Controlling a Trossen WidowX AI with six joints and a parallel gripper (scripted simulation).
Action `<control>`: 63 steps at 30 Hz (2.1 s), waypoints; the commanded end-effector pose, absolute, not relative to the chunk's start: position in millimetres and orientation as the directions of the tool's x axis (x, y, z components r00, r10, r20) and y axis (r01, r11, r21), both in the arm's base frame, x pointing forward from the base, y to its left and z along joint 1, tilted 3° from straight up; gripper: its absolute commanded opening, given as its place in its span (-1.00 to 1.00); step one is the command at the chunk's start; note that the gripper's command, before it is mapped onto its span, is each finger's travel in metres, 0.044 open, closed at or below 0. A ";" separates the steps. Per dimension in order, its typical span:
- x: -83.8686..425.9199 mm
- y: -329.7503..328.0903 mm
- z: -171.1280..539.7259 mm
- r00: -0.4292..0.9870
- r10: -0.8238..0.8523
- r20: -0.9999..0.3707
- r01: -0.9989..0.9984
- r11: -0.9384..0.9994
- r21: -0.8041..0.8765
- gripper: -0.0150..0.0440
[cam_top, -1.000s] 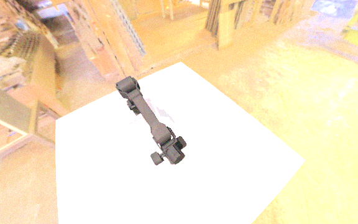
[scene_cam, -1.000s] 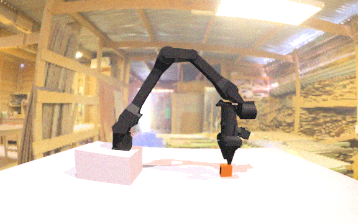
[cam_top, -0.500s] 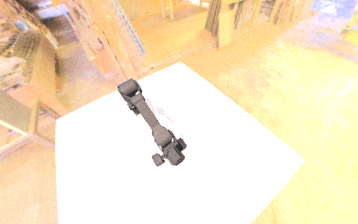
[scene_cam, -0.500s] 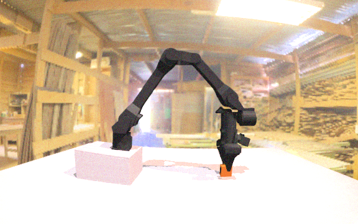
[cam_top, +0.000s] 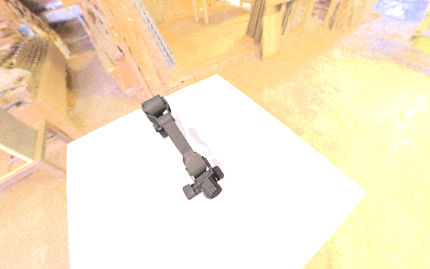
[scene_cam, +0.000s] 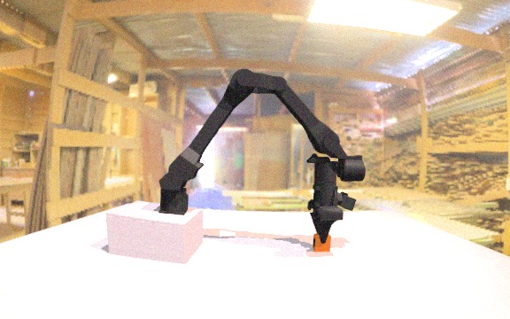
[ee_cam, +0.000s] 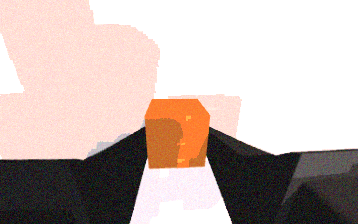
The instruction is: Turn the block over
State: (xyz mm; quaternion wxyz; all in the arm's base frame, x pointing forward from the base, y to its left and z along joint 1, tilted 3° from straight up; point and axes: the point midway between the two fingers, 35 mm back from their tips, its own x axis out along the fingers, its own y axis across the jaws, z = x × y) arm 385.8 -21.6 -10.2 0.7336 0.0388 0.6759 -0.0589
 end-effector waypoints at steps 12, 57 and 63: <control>385.7 -21.3 -10.7 0.079 -0.031 -0.996 0.136 0.990 -0.020 -0.19; 379.1 -19.8 9.6 0.555 -0.093 -0.826 0.136 0.990 -0.020 -0.49; 384.5 -20.0 1.4 0.598 -0.098 -0.795 0.135 0.991 -0.020 -0.49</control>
